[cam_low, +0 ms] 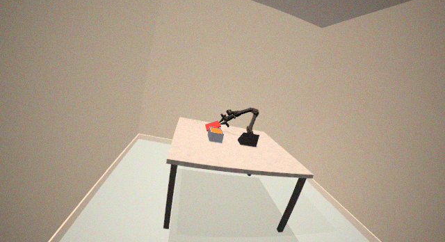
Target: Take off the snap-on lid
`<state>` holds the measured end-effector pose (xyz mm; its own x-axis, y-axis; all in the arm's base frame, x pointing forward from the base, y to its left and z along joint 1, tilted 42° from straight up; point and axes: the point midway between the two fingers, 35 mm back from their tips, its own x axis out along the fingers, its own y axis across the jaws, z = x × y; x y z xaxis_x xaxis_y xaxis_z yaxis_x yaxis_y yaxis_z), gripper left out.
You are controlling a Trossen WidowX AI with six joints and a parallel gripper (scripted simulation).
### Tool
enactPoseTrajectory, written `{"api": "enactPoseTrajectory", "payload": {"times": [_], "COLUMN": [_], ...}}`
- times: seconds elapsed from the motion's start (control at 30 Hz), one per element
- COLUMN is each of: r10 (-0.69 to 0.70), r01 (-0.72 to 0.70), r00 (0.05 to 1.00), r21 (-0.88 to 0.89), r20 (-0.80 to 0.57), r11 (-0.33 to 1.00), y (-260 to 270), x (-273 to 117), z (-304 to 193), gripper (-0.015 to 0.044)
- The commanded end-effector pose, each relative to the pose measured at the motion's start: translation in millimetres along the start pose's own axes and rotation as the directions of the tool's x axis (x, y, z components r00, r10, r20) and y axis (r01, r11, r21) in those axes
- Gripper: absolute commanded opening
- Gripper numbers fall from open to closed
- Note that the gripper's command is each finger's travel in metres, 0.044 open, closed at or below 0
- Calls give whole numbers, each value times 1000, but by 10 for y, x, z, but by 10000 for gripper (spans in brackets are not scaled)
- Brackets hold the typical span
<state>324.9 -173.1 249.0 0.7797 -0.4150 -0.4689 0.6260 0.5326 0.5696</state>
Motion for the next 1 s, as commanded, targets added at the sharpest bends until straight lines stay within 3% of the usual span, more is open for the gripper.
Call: {"api": "enactPoseTrajectory", "payload": {"times": [0.0,0.97], "r10": [12,11], "r01": [-12,-11], "r00": [1000,1000], "r21": [-6,-8], "r20": [-6,-5], "r11": [1000,1000], "y": [-2,-178], "x": [22,172], "z": [-14,-14], "gripper": [0,0]}}
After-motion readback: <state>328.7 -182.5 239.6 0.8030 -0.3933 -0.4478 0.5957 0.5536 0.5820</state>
